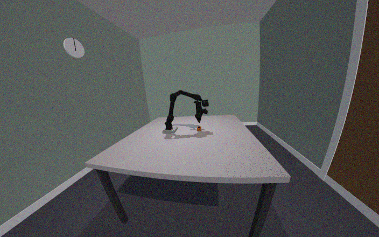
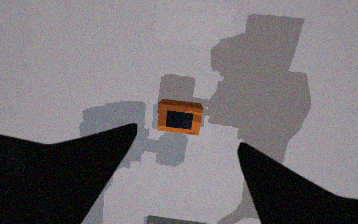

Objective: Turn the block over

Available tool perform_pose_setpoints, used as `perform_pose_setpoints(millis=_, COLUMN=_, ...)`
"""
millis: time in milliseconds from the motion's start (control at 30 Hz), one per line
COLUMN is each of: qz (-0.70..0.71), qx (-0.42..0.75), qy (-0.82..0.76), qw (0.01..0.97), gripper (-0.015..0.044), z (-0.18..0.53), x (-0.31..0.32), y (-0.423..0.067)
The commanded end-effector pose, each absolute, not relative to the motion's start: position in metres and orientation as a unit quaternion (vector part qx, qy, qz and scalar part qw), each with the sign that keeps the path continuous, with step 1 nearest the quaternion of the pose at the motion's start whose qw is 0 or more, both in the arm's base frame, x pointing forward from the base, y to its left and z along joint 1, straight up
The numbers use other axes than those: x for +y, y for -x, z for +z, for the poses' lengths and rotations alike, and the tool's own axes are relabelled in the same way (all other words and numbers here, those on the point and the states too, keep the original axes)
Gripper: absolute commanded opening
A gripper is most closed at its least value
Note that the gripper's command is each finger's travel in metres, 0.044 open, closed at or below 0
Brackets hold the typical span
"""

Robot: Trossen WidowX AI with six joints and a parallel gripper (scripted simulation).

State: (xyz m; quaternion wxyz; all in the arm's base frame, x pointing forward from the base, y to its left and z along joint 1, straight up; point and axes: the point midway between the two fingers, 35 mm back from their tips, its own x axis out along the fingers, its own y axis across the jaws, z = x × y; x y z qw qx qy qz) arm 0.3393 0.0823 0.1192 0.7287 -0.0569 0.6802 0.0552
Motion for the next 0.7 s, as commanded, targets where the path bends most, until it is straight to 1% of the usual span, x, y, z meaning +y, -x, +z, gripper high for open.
perform_pose_setpoints(millis=0, qz=0.076, qx=0.689, qy=0.069, qw=0.718, gripper=0.0440, z=0.117, x=0.087, y=-0.328)
perform_pose_setpoints(millis=133, qz=0.076, qx=0.689, qy=0.069, qw=0.718, gripper=0.0440, z=0.115, x=0.088, y=-0.328)
perform_pose_setpoints(millis=267, qz=0.076, qx=0.689, qy=0.069, qw=0.718, gripper=0.0440, z=0.084, x=0.090, y=-0.328)
perform_pose_setpoints(millis=667, qz=0.076, qx=0.689, qy=0.069, qw=0.718, gripper=0.0440, z=0.067, x=0.090, y=-0.328)
